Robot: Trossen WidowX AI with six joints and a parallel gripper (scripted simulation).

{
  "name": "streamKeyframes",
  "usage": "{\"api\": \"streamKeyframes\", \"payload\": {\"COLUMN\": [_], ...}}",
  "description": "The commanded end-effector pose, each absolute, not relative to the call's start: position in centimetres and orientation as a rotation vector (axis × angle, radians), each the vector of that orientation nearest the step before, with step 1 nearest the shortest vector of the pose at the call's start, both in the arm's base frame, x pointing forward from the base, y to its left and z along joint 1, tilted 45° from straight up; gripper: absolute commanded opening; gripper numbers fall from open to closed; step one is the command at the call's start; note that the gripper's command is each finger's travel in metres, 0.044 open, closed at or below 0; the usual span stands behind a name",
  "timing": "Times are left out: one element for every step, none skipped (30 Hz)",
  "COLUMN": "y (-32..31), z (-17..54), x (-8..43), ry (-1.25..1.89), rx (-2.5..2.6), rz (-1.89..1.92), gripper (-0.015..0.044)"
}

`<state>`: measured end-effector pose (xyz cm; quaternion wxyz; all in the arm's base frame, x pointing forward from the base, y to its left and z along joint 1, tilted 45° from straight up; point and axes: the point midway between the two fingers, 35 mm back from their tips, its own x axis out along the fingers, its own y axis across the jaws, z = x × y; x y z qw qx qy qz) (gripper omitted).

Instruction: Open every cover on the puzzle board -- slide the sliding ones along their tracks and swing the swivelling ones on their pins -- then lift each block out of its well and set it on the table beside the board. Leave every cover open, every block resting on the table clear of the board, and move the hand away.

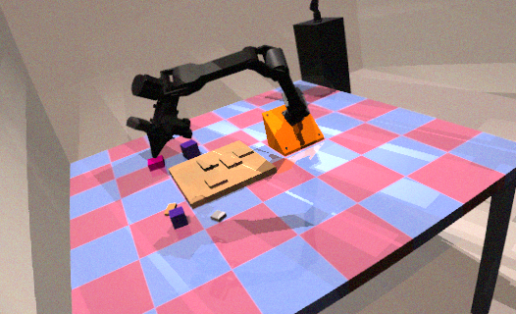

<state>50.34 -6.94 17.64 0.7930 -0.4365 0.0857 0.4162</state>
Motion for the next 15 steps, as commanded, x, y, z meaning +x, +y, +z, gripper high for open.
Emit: {"api": "streamKeyframes", "payload": {"y": [-6.0, -5.8, -5.6, -5.4, -5.2, -5.0, -4.8, -4.6, -4.4, -4.2, -4.0, -3.8, -3.6, -3.4, -3.2], "z": [16.3, 16.0, 15.7, 15.4, 15.1, 14.8, 14.5, 14.2, 13.9, 13.7, 13.4, 13.1, 12.9, 12.6, 12.4], "x": [48.6, 48.3, 47.9, 47.5, 47.2, 46.8, 46.4, 46.0, 45.6, 45.2, 44.7, 44.3, 43.9, 43.5, 43.0], "ry": [0.324, 0.354, 0.384, 0.413, 0.443, 0.473, 0.503, 0.533, 0.564, 0.594, 0.625, 0.655, 0.686, 0.716, 0.747], "rx": [-0.732, -0.688, -0.644, -0.600, -0.557, -0.513, -0.470, -0.427, -0.384, -0.341, -0.298, -0.256, -0.214, -0.172, -0.130], "rz": [0.903, 0.904, 0.904, 0.903, 0.902, 0.900, 0.898, 0.895, 0.891, 0.886, 0.881, 0.876, 0.869, 0.862, 0.854], "gripper": [0.0000, 0.0000, 0.0000, 0.0000, 0.0000, 0.0000, 0.0000, 0.0000, 0.0000, 0.0000, 0.0000, 0.0000, 0.0000, 0.0000, 0.0000]}}
